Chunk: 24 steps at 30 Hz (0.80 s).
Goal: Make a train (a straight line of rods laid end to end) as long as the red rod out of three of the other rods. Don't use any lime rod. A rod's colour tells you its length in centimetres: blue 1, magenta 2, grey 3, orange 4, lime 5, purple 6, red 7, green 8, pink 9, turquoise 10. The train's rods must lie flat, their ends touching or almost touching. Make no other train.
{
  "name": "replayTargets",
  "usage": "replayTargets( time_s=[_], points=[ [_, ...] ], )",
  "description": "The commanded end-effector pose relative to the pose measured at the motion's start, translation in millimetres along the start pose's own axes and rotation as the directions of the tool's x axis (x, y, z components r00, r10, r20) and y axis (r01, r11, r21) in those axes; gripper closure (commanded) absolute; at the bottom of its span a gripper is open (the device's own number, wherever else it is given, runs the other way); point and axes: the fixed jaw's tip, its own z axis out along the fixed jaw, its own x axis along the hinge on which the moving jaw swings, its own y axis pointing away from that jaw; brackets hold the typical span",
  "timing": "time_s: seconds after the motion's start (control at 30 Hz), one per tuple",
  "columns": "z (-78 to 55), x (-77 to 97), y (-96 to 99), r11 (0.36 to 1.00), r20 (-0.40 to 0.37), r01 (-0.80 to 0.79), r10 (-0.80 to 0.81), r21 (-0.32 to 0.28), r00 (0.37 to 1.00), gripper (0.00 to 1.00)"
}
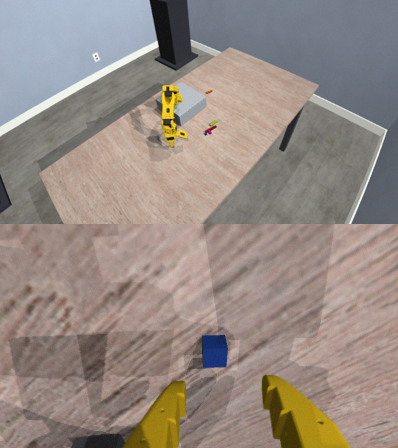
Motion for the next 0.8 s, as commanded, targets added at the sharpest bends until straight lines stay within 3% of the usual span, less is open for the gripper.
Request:
replayTargets(
  time_s=[0.0,0.4,0.77],
  points=[
    [-6.0,1.9,2.4,1.0,0.003,-0.003,0.003,-0.005,1.0,0.83],
    [-26.1,2.3,2.2,1.0,0.003,-0.003,0.003,-0.005,1.0,0.83],
    [-29.8,2.3,2.4,1.0,0.003,-0.003,0.003,-0.005,1.0,0.83]
  ],
)
